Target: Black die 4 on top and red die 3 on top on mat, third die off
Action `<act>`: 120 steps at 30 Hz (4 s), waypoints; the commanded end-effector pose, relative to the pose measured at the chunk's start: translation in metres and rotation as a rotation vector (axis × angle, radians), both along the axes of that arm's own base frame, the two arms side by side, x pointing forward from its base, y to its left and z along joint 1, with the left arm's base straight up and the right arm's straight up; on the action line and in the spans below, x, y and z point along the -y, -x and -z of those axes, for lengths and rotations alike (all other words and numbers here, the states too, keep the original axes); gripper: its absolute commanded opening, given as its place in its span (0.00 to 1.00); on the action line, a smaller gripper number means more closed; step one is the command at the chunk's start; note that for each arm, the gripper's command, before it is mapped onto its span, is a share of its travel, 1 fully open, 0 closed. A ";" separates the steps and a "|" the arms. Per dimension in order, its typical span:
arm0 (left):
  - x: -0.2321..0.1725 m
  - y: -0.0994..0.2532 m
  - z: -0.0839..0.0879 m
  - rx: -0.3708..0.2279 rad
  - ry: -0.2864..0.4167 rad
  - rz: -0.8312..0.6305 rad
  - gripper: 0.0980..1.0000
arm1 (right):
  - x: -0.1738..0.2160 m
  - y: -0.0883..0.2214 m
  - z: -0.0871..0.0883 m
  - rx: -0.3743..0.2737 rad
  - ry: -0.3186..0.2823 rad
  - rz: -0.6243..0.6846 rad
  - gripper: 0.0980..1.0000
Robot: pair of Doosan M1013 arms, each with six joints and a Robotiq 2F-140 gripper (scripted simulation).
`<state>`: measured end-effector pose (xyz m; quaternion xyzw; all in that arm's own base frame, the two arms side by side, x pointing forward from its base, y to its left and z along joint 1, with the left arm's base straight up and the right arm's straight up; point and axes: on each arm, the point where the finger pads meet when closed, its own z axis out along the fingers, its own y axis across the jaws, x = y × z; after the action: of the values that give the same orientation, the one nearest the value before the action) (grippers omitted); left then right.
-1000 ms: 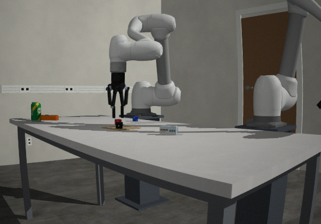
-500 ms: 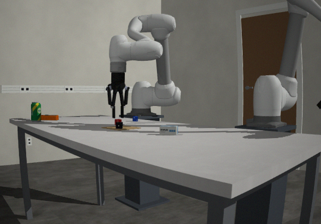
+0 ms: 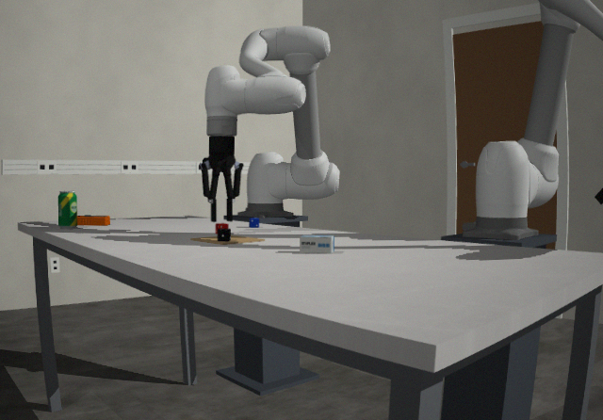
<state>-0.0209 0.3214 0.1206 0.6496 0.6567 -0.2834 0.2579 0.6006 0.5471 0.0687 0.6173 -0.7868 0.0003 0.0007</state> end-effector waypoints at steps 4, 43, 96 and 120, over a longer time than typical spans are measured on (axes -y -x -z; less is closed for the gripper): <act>0.000 0.000 0.000 0.000 -0.001 0.000 1.00 | 0.000 0.000 0.005 0.001 -0.001 0.000 0.28; 0.000 0.000 0.000 0.000 -0.001 0.000 1.00 | 0.000 0.000 0.032 0.001 -0.001 0.000 0.28; 0.000 0.000 0.000 0.000 -0.001 0.000 1.00 | 0.000 0.000 -0.040 0.001 -0.001 0.000 0.16; 0.000 0.000 0.000 0.000 -0.001 0.000 1.00 | -0.008 -0.002 -0.054 0.001 -0.001 0.063 0.16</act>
<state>-0.0209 0.3214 0.1206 0.6496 0.6567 -0.2834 0.2579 0.6021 0.5519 0.1255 0.6001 -0.7999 0.0002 0.0010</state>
